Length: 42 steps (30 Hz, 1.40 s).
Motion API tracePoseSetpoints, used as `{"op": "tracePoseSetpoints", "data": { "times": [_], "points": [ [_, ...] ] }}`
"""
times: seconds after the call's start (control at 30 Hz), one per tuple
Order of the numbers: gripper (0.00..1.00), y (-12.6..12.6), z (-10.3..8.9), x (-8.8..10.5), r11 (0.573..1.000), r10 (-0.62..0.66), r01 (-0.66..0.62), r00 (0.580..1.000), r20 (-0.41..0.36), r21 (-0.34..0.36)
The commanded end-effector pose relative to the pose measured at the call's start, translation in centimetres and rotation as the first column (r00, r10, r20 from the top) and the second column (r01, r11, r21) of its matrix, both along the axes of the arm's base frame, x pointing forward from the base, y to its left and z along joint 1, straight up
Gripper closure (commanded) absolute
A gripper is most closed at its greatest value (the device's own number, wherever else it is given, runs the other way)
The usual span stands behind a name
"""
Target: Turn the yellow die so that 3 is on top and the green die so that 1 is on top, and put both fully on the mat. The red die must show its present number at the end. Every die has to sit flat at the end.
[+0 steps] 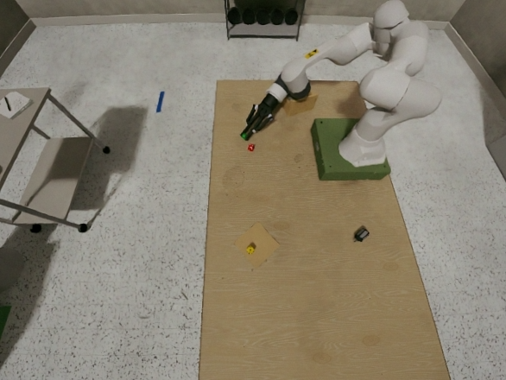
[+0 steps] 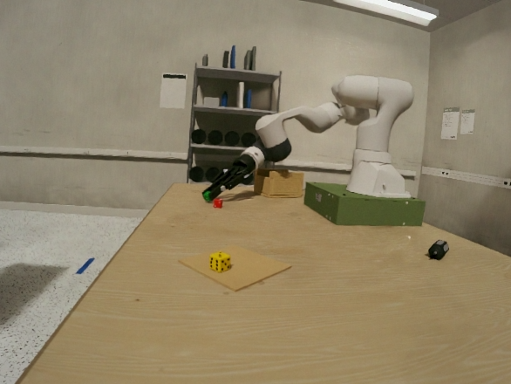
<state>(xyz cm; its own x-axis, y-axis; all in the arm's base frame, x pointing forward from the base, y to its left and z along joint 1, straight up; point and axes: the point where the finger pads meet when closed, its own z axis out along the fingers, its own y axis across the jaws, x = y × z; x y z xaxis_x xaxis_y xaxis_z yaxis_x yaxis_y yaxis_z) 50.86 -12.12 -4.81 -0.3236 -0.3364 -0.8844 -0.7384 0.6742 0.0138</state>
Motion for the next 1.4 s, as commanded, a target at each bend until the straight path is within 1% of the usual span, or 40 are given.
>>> {"op": "tracePoseSetpoints", "data": {
  "times": [0.0, 0.27, 1.37],
  "points": [
    [0.79, -0.06, -0.38, 0.05, 1.0, 0.003, -0.003, 1.0, 0.005, -0.008],
    [0.79, -0.06, -0.84, 0.05, 1.0, 0.003, -0.003, 1.0, 0.005, -0.008],
    [0.79, -0.06, -0.91, 0.05, 1.0, 0.003, -0.003, 1.0, 0.005, -0.008]
  ]
}}
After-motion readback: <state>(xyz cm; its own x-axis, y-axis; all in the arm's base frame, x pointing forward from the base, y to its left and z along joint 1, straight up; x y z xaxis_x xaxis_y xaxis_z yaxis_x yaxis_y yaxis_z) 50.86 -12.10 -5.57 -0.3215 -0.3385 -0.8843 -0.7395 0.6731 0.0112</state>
